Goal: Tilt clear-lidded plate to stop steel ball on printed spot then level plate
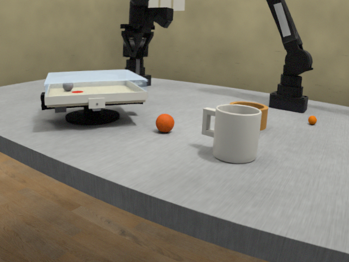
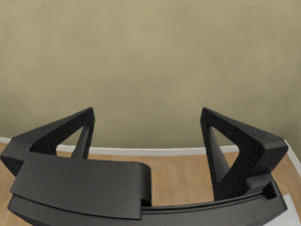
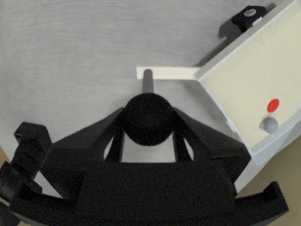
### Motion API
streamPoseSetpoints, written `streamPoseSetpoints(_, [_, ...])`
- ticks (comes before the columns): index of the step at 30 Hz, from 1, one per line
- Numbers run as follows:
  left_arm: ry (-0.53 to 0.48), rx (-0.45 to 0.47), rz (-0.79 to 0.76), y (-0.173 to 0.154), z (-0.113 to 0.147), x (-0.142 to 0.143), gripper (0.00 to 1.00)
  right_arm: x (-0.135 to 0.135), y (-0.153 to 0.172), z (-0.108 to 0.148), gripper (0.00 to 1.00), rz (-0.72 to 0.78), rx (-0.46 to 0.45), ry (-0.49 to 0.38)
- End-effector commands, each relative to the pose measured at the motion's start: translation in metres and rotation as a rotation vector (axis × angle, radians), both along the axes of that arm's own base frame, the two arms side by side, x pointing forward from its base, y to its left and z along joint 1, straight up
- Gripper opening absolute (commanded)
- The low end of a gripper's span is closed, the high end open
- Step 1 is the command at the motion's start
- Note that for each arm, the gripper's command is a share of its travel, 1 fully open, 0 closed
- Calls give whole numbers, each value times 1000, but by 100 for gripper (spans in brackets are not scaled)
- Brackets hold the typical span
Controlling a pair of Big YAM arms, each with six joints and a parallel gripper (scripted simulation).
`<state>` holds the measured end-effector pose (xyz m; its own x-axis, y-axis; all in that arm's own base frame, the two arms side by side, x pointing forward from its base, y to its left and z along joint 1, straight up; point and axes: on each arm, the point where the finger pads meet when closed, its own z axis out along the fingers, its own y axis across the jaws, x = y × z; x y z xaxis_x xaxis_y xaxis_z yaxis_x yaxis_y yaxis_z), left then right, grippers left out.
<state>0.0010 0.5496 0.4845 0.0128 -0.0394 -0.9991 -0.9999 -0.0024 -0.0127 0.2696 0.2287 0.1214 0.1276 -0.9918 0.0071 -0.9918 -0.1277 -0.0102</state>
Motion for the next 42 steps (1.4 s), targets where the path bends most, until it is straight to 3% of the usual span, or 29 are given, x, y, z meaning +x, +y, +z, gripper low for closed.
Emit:
streamPoseSetpoints(1, [13, 39, 9, -5, 16, -7, 100, 14, 32, 14, 0, 3, 45, -27])
streamPoseSetpoints(24, [13, 39, 9, -5, 16, -7, 100, 14, 31, 16, 0, 3, 43, -25])
streamPoseSetpoints(25, [13, 39, 9, -5, 16, -7, 100, 16, 29, 15, 0, 3, 47, -30])
streamPoseSetpoints(26, [13, 39, 9, -5, 16, -7, 100, 4, -1, -9, 0, 2, 9, 12])
streamPoseSetpoints(42, [13, 39, 9, -5, 16, -7, 100, 4, -11, -4, 0, 2, 14, -3])
